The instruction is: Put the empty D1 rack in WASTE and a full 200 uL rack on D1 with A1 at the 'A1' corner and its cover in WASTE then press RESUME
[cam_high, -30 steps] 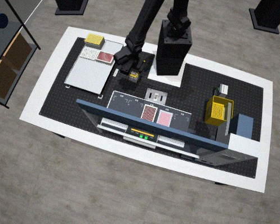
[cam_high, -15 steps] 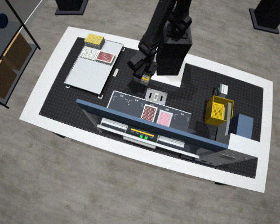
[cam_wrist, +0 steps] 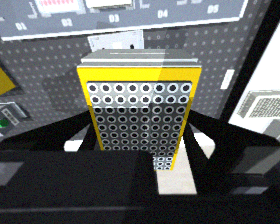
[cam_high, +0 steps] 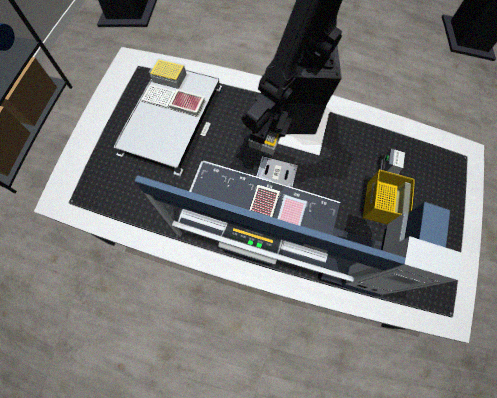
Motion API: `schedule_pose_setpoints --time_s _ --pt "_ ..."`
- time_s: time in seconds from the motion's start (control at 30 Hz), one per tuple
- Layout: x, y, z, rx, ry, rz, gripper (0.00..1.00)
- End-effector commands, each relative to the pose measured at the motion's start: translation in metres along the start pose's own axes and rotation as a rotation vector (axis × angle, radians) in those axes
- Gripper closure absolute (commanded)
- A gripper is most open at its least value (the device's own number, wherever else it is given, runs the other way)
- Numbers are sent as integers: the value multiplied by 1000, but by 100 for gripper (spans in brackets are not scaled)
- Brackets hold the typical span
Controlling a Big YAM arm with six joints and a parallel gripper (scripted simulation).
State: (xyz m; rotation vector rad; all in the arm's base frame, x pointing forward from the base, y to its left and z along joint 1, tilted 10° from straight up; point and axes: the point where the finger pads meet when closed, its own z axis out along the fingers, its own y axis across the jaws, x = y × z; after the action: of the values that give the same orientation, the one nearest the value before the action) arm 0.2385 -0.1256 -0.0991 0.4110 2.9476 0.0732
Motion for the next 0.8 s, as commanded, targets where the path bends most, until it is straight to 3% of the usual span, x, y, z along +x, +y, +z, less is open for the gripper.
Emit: schedule_pose_setpoints --time_s 0.0,0.2,0.5,0.77 --pt "-8 17 -4 8 -33 17 100" --pt "-5 47 -4 5 -33 17 100" --pt "-7 69 -5 3 -37 17 100" --pt "-6 111 -5 -1 -37 -63 100"
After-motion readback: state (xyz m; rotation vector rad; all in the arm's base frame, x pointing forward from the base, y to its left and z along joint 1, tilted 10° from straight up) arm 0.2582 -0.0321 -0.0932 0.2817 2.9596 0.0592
